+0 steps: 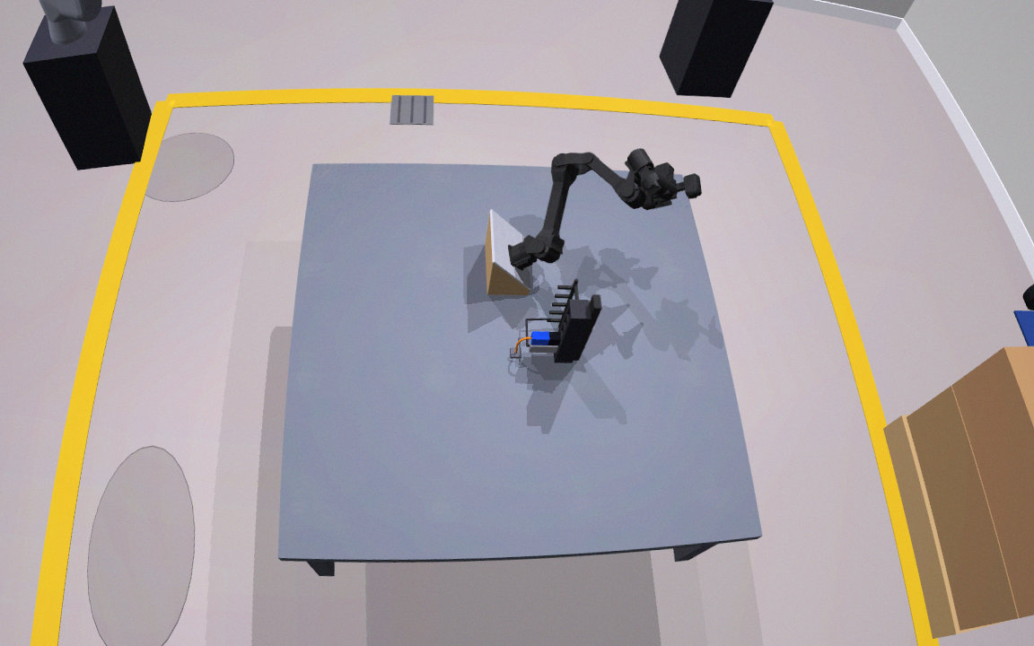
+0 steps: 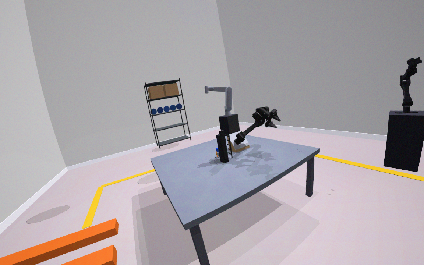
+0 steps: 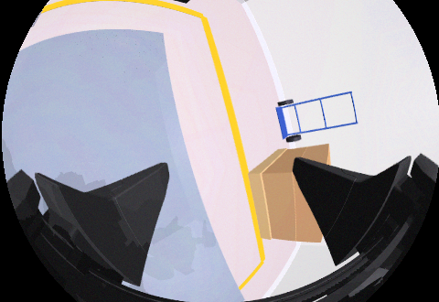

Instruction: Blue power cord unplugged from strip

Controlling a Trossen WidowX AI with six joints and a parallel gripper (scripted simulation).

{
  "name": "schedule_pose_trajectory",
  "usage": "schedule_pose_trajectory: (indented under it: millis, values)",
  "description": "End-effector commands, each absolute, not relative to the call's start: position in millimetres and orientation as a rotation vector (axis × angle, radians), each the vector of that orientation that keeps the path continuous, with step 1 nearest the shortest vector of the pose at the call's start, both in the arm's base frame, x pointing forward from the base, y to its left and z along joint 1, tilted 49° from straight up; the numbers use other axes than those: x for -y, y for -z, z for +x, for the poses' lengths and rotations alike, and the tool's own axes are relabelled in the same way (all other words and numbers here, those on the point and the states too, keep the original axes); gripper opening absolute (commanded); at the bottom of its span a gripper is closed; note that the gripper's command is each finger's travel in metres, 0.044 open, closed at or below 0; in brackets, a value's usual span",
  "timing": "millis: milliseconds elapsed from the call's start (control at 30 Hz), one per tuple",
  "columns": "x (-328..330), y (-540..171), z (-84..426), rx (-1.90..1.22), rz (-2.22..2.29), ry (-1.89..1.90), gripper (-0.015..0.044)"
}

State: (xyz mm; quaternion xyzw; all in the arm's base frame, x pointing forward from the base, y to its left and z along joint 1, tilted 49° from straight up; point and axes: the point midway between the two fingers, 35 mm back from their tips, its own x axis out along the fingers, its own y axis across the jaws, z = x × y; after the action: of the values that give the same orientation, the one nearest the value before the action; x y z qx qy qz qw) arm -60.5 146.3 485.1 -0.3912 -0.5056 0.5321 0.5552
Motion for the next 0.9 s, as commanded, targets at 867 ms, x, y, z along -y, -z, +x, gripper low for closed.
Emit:
schedule_pose_trajectory:
  millis: [867]
  values:
    - [-38,-431,309,-0.01,0.42,-0.771,0.016]
